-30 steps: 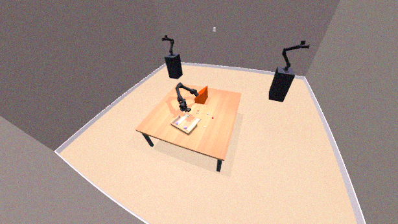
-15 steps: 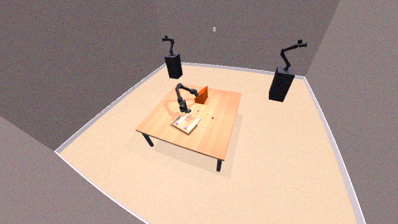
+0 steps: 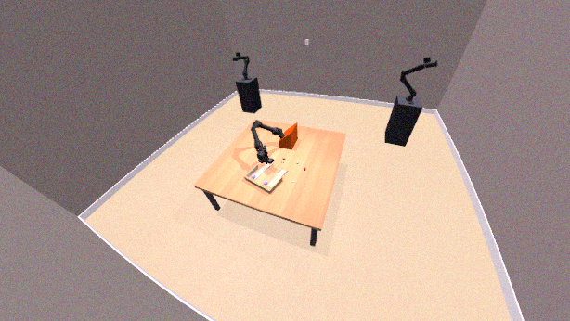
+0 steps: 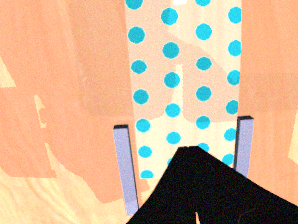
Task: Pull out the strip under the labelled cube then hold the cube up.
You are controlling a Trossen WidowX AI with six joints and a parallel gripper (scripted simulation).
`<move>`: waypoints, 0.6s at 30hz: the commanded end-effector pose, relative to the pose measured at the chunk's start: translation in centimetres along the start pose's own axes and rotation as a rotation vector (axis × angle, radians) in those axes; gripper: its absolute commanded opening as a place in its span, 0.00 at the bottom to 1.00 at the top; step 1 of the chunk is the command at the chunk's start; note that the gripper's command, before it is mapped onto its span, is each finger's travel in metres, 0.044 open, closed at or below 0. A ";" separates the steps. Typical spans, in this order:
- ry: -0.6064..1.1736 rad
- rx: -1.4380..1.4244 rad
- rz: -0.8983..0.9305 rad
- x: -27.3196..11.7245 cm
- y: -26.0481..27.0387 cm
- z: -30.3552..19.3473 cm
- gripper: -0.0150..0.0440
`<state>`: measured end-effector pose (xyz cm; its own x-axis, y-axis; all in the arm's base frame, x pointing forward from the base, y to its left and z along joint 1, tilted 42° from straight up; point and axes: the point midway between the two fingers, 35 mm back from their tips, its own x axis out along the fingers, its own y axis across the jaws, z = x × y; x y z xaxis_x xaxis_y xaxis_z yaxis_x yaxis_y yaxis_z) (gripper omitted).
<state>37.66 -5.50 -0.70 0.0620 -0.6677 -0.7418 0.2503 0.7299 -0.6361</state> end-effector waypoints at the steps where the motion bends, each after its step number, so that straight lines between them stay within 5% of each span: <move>1: 0.006 -0.005 -0.002 0.8 0.0 -0.2 0.25; 18: 0.006 -0.005 -0.005 2.6 -0.3 -0.3 0.25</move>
<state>37.49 -7.36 -2.45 0.0558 -0.6680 -0.7420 0.2483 0.7291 -0.6378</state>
